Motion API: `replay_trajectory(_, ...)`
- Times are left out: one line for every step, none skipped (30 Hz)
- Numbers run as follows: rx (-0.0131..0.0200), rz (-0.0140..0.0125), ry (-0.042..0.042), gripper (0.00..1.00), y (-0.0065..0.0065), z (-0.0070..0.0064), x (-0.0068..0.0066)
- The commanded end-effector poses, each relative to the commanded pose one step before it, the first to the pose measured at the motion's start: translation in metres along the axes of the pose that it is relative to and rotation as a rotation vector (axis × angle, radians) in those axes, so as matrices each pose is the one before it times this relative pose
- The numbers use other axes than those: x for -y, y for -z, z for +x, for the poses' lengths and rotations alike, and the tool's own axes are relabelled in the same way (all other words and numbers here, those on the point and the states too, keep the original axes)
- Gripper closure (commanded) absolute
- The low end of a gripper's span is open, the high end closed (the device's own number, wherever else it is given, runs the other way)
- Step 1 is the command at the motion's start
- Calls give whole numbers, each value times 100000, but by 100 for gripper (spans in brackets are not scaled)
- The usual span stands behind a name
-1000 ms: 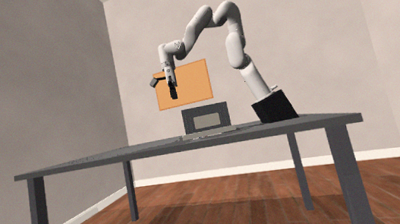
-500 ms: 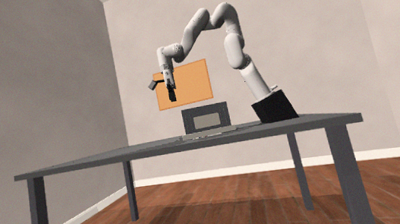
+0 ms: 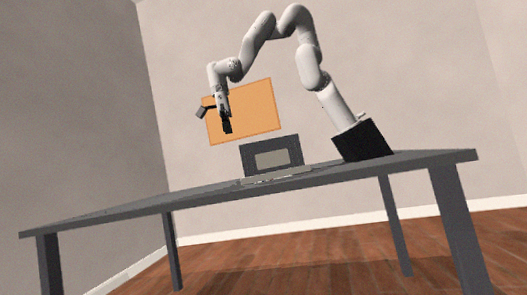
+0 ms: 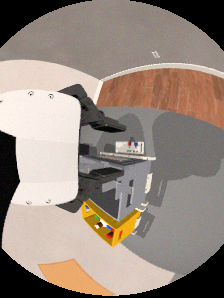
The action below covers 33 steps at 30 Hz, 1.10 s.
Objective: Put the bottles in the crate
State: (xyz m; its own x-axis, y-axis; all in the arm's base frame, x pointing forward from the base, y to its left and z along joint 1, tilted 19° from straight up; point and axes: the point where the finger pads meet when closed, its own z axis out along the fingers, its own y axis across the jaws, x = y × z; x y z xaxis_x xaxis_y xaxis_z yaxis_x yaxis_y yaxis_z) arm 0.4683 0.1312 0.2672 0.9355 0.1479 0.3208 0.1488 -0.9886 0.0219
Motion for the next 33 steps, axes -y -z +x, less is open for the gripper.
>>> replay_trajectory(-401, -19, 18, 35, 143, 137, 11)
replay_trajectory(0, 0, 0, 35, 0, 0, 0)
replay_trajectory(-1, 0, 1, 35, 0, 0, 0)
replay_trajectory(-1, 0, 1, 35, 0, 0, 0)
replay_trajectory(0, 0, 0, 35, 0, 0, 0)
replay_trajectory(0, 0, 0, 35, 0, 0, 0)
replay_trajectory(0, 0, 0, 35, 0, 0, 0)
replay_trajectory(0, 0, 0, 35, 0, 0, 0)
replay_trajectory(0, 0, 0, 35, 0, 0, 0)
replay_trajectory(0, 0, 0, 35, 0, 0, 0)
replay_trajectory(0, 0, 0, 35, 0, 0, 0)
replay_trajectory(0, 0, 0, 35, 0, 0, 0)
replay_trajectory(0, 0, 0, 35, 0, 0, 0)
replay_trajectory(0, 0, 0, 35, 0, 0, 0)
replay_trajectory(0, 0, 0, 35, 0, 0, 0)
replay_trajectory(0, 0, 0, 35, 0, 0, 0)
replay_trajectory(0, 0, 0, 35, 0, 0, 0)
replay_trajectory(0, 0, 0, 35, 0, 0, 0)
replay_trajectory(0, 0, 0, 35, 0, 0, 0)
replay_trajectory(0, 0, 0, 35, 0, 0, 0)
replay_trajectory(0, 0, 0, 35, 0, 0, 0)
replay_trajectory(0, 0, 0, 35, 0, 0, 0)
replay_trajectory(0, 0, 0, 35, 0, 0, 0)
replay_trajectory(0, 0, 0, 35, 0, 0, 0)
replay_trajectory(0, 0, 0, 35, 0, 0, 0)
replay_trajectory(0, 0, 0, 35, 0, 0, 0)
replay_trajectory(3, -2, -3336, 35, 83, -177, -461)
replay_trajectory(0, -3, -3334, 35, 84, -163, -466)
replay_trajectory(0, -3, -3334, 35, 84, -148, -472)
replay_trajectory(0, -3, -3334, 35, 85, -133, -477)
replay_trajectory(0, -3, -3334, 35, 85, -117, -481)
replay_trajectory(0, 0, 0, 35, 0, 0, 0)
replay_trajectory(0, 0, 0, 35, 0, 0, 0)
